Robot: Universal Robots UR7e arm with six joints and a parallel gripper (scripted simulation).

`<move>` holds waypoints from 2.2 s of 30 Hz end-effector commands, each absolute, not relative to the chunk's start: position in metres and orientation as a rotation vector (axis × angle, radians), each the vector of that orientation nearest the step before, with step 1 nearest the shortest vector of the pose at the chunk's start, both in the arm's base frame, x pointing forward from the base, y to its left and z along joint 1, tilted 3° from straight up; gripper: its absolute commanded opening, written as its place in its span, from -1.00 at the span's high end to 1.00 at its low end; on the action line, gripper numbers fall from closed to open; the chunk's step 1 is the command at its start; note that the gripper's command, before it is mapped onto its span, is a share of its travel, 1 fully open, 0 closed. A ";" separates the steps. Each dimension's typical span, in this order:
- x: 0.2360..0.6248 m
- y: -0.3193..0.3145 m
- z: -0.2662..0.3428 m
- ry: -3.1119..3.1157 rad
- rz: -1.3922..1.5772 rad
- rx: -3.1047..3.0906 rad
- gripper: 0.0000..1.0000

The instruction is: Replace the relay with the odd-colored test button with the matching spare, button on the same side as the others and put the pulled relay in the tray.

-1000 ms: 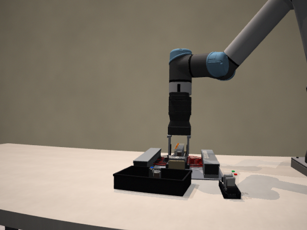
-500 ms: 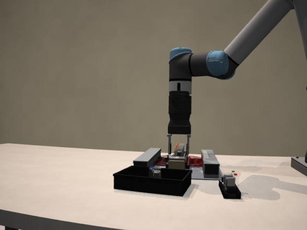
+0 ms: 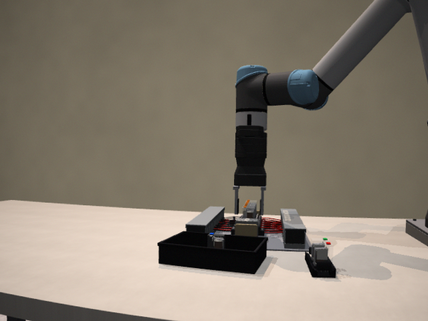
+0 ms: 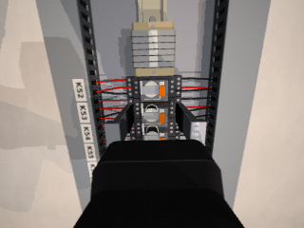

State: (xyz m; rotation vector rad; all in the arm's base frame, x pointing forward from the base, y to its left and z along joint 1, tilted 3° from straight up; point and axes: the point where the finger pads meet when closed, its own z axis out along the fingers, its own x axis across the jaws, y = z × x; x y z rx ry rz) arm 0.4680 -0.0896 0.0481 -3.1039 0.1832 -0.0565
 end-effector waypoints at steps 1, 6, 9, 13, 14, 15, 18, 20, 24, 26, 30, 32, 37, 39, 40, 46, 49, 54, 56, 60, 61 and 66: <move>0.468 -0.090 0.051 0.183 -0.059 -3.105 -1.00; 0.468 -0.090 0.051 0.183 -0.059 -3.105 -1.00; 0.468 -0.090 0.051 0.183 -0.059 -3.105 -1.00; 0.468 -0.090 0.052 0.183 -0.059 -3.105 -1.00; 0.468 -0.090 0.053 0.183 -0.059 -3.105 -1.00; 0.468 -0.090 0.054 0.183 -0.059 -3.105 -1.00; 0.468 -0.090 0.055 0.183 -0.059 -3.105 -1.00; 0.468 -0.090 0.055 0.183 -0.059 -3.105 -1.00; 0.468 -0.090 0.055 0.183 -0.059 -3.105 -1.00; 0.468 -0.090 0.055 0.183 -0.059 -3.105 -1.00; 0.468 -0.090 0.056 0.183 -0.059 -3.105 -1.00; 0.468 -0.090 0.058 0.183 -0.059 -3.105 -1.00; 0.468 -0.090 0.059 0.183 -0.059 -3.105 -1.00; 0.468 -0.090 0.059 0.183 -0.059 -3.105 -1.00; 0.468 -0.090 0.059 0.183 -0.059 -3.105 -1.00; 0.468 -0.090 0.060 0.183 -0.059 -3.105 -1.00; 0.468 -0.090 0.062 0.183 -0.059 -3.105 -1.00; 0.468 -0.090 0.063 0.183 -0.059 -3.105 -1.00; 0.468 -0.090 0.063 0.183 -0.059 -3.105 -1.00; 0.468 -0.090 0.063 0.183 -0.059 -3.105 -1.00; 0.468 -0.090 0.063 0.183 -0.059 -3.105 -1.00; 0.468 -0.090 0.066 0.183 -0.059 -3.105 -1.00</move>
